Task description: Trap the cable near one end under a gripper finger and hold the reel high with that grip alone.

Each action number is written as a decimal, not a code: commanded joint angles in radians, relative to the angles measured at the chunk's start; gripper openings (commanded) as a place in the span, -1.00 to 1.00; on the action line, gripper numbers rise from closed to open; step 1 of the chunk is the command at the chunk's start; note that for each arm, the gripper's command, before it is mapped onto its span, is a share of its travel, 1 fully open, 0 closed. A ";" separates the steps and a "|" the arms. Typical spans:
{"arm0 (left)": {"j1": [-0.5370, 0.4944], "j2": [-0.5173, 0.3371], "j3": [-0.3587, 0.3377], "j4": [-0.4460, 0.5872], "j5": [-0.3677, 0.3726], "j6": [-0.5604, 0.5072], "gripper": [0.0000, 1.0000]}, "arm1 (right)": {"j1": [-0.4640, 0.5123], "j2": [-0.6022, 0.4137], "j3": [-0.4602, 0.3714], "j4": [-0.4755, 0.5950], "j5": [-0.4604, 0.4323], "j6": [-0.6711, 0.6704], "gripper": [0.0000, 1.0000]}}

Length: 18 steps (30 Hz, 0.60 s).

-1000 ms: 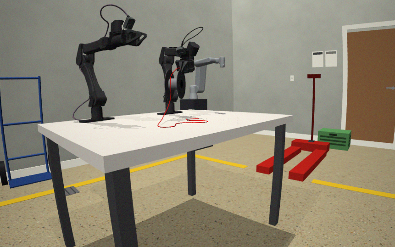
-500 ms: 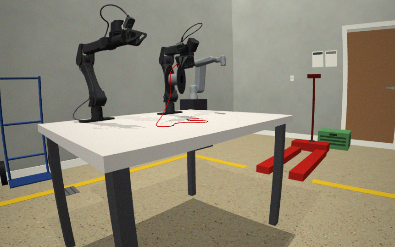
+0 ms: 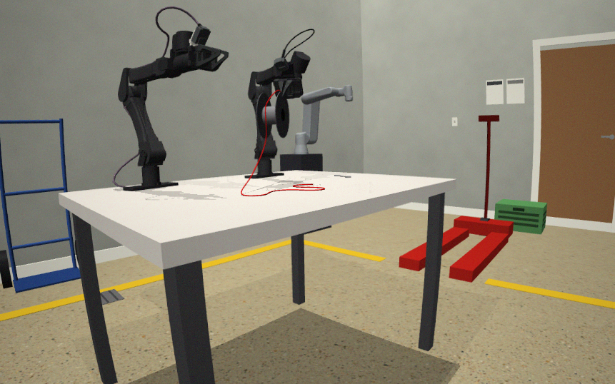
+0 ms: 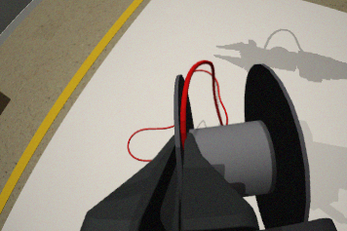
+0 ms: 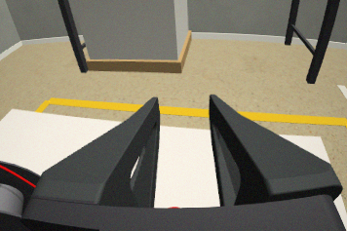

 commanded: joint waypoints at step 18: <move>-0.002 0.063 0.257 -0.181 0.019 -0.014 -1.00 | -0.012 -0.030 -0.012 0.026 -0.012 -0.007 -0.40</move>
